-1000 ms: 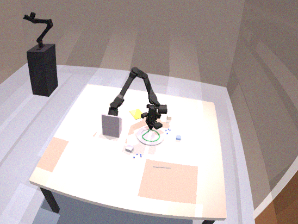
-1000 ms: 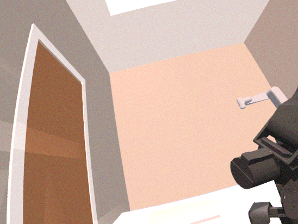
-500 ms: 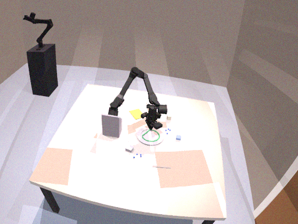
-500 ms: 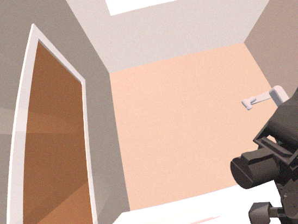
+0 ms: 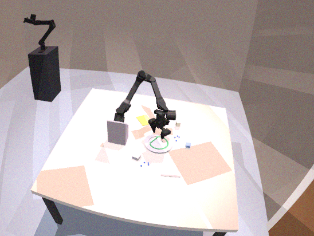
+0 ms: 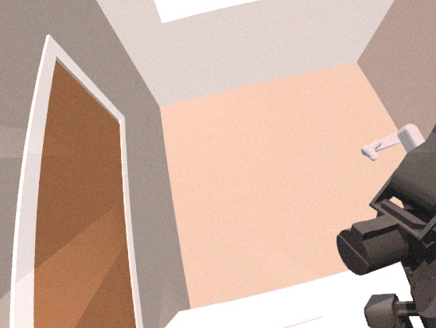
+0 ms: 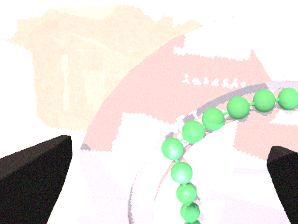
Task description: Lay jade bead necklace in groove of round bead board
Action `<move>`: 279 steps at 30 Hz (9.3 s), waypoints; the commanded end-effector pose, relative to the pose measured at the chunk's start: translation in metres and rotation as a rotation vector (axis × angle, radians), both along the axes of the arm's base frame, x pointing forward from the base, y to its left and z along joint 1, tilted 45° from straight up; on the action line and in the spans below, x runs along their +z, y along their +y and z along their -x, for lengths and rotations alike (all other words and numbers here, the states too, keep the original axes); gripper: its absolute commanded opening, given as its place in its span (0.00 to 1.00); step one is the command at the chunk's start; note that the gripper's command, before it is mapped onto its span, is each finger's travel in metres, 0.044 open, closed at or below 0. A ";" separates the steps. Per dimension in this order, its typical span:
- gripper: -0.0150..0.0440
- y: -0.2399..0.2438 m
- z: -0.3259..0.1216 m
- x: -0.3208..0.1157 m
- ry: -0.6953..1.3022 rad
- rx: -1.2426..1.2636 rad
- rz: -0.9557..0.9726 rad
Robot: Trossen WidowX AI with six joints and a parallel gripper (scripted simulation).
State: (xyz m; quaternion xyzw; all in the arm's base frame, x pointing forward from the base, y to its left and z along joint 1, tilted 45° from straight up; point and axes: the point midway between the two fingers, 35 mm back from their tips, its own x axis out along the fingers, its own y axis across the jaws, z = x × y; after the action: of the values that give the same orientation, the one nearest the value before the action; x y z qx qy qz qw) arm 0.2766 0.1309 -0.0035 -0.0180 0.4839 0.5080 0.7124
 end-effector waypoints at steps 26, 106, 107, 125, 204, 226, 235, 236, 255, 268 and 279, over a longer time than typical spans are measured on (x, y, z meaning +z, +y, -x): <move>0.64 -0.043 0.014 -0.018 -0.162 0.169 0.025; 0.25 -0.059 0.042 -0.064 -0.383 0.389 0.022; 0.25 -0.059 0.042 -0.064 -0.383 0.389 0.022; 0.25 -0.059 0.042 -0.064 -0.383 0.389 0.022; 0.69 -0.079 0.041 -0.031 -0.069 0.075 0.012; 0.46 -0.068 0.038 -0.043 -0.071 0.066 0.015; 0.46 -0.058 0.039 -0.053 -0.063 0.065 0.012; 0.46 -0.056 0.040 -0.054 -0.062 0.065 0.012; 0.25 -0.052 0.038 -0.058 -0.068 0.069 0.015; 0.25 -0.052 0.038 -0.058 -0.068 0.069 0.015; 0.25 -0.052 0.038 -0.058 -0.068 0.069 0.015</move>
State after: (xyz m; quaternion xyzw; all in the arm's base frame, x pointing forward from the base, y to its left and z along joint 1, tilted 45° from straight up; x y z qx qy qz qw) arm 0.2383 0.0785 -0.0616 -0.0569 0.4624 0.5276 0.7104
